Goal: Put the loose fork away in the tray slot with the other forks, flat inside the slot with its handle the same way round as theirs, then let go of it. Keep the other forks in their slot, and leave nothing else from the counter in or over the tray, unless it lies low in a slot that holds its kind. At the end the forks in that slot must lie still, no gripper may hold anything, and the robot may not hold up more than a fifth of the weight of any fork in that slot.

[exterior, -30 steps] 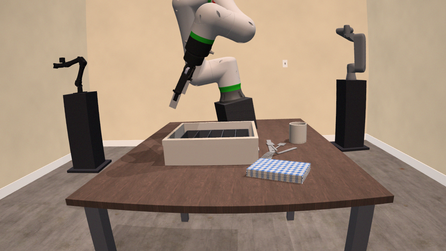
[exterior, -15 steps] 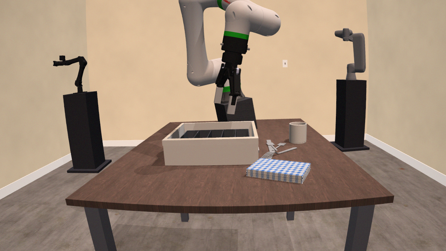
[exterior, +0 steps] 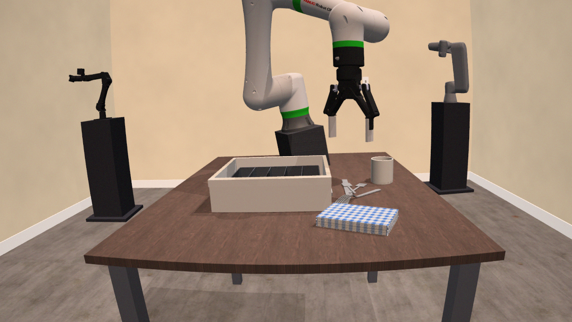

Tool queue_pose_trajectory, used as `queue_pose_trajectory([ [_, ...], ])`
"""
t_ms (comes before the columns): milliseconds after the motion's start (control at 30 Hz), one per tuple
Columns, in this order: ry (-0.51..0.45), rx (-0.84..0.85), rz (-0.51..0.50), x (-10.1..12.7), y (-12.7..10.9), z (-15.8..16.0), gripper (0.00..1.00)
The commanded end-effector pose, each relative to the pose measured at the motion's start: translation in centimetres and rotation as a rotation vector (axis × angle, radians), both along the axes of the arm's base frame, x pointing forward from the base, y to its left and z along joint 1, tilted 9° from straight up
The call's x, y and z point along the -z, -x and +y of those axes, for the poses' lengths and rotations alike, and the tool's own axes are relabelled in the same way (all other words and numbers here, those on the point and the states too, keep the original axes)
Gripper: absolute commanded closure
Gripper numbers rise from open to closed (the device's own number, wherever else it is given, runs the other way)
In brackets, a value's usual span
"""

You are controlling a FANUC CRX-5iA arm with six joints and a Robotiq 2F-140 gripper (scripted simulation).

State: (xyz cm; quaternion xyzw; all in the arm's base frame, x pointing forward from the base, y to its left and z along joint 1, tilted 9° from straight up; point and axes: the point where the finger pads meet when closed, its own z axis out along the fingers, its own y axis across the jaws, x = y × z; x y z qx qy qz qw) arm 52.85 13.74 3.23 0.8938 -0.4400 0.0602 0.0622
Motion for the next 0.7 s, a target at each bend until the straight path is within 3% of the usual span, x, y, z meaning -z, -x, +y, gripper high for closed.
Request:
queue_pose_trajectory([
  [0, -0.009, -0.010, -0.003, 0.7, -0.4, 3.1, 0.00],
  [467, -0.009, -0.010, -0.003, 0.7, -0.4, 3.0, 0.00],
  [533, -0.009, -0.006, -0.004, 2.1, -0.7, 2.5, 0.00],
  [633, -0.010, 0.007, -0.005, 6.2, -1.6, 1.0, 0.00],
  [667, -0.010, 0.007, -0.005, 6.2, -1.6, 1.0, 0.00],
])
